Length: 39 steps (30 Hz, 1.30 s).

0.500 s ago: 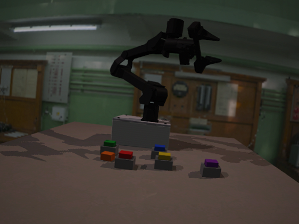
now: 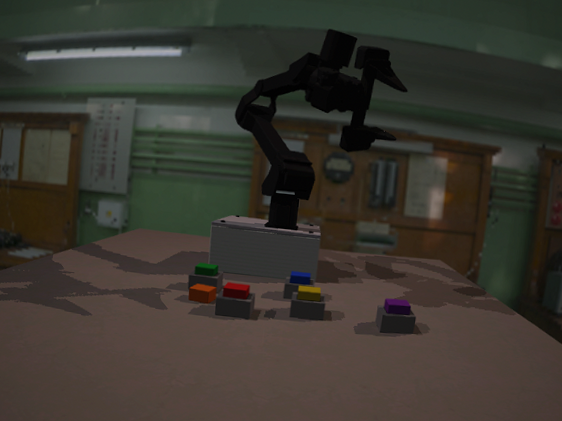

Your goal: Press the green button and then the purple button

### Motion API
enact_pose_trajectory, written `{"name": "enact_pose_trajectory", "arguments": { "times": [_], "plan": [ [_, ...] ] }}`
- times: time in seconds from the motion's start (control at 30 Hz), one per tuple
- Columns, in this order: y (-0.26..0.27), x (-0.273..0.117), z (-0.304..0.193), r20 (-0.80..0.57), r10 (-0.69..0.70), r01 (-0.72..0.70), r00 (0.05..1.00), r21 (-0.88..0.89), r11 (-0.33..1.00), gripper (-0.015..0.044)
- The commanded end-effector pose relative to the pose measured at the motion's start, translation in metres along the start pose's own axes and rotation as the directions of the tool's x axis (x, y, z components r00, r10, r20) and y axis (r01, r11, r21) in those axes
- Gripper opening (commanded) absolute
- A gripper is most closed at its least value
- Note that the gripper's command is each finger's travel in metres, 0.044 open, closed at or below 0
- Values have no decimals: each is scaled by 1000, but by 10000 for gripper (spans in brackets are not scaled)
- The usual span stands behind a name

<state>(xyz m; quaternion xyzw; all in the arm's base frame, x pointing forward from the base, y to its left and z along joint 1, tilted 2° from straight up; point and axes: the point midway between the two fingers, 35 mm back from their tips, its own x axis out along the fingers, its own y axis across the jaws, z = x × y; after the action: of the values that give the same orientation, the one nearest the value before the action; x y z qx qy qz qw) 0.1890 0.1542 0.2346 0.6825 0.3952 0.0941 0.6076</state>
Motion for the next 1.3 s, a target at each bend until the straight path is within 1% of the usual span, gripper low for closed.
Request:
{"name": "enact_pose_trajectory", "arguments": {
  "times": [0.0,0.17,0.37,0.53,0.67,0.83,1.0,1.13,1.27],
  "plan": [
    [-22,13,76,271,-218,295,938,-290,910,400],
    [-36,10,110,361,-322,451,875,-370,812,400],
    [-55,-1,148,433,-451,619,781,-433,655,400],
    [-73,-14,176,459,-557,721,692,-473,506,400],
    [-89,-28,196,458,-639,772,619,-505,386,400],
    [-109,-48,217,427,-733,793,529,-557,248,400],
    [-130,-70,234,366,-816,768,447,-625,140,400],
    [-147,-88,243,297,-871,718,390,-690,86,400],
    [-162,-104,248,229,-908,660,352,-748,67,400]
  ]
}}
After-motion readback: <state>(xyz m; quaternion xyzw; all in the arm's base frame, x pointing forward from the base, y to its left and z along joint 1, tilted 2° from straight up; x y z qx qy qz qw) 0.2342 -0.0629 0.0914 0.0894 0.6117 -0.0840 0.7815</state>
